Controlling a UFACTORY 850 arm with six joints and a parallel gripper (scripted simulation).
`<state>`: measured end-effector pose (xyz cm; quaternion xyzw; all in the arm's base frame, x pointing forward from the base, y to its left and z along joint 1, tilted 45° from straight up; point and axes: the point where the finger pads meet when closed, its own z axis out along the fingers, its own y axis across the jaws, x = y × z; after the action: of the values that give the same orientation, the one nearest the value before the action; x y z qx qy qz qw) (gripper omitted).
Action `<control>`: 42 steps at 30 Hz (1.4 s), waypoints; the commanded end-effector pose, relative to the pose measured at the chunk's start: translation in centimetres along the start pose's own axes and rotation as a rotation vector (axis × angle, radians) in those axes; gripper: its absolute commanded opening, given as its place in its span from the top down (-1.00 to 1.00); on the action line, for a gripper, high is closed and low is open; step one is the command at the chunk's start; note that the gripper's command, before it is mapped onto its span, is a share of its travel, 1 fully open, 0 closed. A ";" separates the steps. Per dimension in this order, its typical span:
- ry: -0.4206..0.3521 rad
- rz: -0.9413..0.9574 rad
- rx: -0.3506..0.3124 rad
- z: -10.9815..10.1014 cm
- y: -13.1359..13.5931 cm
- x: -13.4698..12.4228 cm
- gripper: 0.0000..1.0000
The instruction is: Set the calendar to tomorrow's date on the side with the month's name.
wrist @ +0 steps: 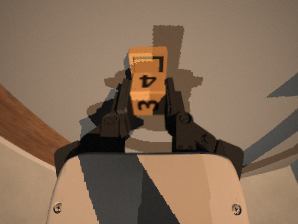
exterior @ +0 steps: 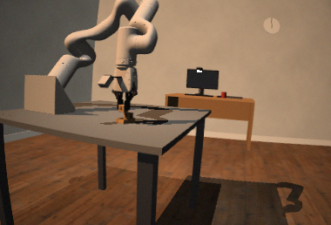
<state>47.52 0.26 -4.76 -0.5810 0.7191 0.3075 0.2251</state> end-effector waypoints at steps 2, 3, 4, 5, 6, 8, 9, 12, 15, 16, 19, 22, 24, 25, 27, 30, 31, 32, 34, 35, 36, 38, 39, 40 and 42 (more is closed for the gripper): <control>0.000 -0.001 0.002 -0.1 -0.1 0.0 0.47; 0.000 -0.001 0.002 -0.1 -0.1 0.0 0.47; 0.000 -0.001 0.002 -0.1 -0.1 0.0 0.47; 0.000 -0.001 0.002 -0.1 -0.1 0.0 0.47; 0.000 -0.001 0.002 -0.1 -0.1 0.0 0.47; 0.000 -0.001 0.002 -0.1 -0.1 0.0 0.47; 0.000 -0.001 0.002 -0.1 -0.1 0.0 0.47; 0.000 -0.001 0.002 -0.1 -0.1 0.0 0.47; 0.000 -0.001 0.002 -0.1 -0.1 0.0 0.47; 0.000 -0.001 0.002 -0.1 -0.1 0.0 0.47; 0.000 -0.001 0.002 -0.1 -0.1 0.0 0.47; 0.000 -0.001 0.002 -0.1 -0.1 0.0 0.47; 0.000 -0.001 0.002 0.0 -0.1 0.0 0.47; 0.000 -0.001 0.002 0.0 -0.1 0.0 0.47; 0.000 -0.001 0.002 0.0 -0.1 0.0 0.47; 0.000 -0.001 0.002 0.1 -0.1 0.0 0.47; 0.000 -0.001 0.002 0.2 -0.1 0.0 0.47; 0.000 -0.001 0.002 0.2 -0.1 0.0 0.47; 0.000 -0.001 0.002 0.3 -0.1 0.0 0.47; 0.000 -0.001 0.002 0.4 -0.1 0.0 0.47; 0.000 -0.001 0.002 0.5 -0.1 0.0 0.47; 0.000 -0.001 0.002 0.6 -0.1 0.0 0.47; 0.000 -0.001 0.002 0.7 -0.1 0.0 0.47; 0.000 -0.001 0.002 0.8 -0.1 0.0 0.47; 0.000 -0.001 0.002 1.0 -0.1 0.0 0.47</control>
<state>47.50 0.87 -5.38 -0.5810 0.7191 0.3075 0.2251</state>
